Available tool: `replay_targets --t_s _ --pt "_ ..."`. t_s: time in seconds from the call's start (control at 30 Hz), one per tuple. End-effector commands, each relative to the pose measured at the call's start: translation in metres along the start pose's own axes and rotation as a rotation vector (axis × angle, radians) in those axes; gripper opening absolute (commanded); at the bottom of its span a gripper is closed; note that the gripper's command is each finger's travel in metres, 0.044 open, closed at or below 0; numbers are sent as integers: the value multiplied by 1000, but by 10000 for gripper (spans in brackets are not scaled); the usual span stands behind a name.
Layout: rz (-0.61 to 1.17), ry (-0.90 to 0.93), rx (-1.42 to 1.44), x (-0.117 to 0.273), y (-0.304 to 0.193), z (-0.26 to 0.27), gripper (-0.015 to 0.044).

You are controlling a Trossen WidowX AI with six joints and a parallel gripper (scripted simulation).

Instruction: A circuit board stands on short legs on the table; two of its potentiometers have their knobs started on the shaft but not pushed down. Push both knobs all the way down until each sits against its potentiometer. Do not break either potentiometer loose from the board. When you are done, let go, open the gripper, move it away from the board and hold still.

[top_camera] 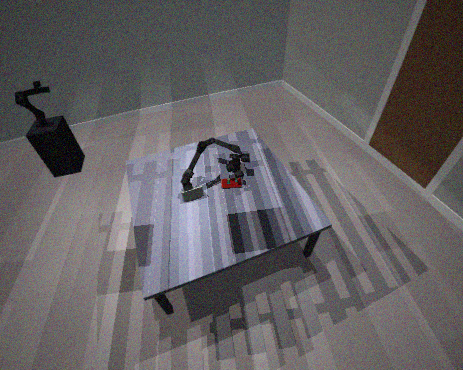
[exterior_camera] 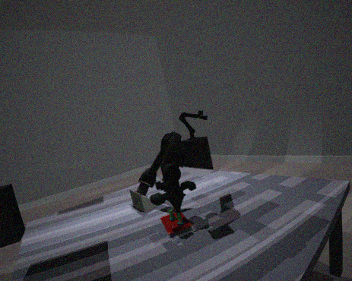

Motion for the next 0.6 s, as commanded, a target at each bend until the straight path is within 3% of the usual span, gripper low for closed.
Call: replay_targets --t_s 0.0,0.57 --pt "-1 -4 -2 -2 0 -1 0" --pt "-1 -4 -2 -7 0 -1 0"
Point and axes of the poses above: the point midway between the two fingers, 35 mm back from their tips, its own x axis back along the fingers, its own z axis across the jaws, y = z × x, the point moved 10 cm from there along x, back along the fingers, and after that the axes turned 8 degrees about -x, right-handed, at the moved point
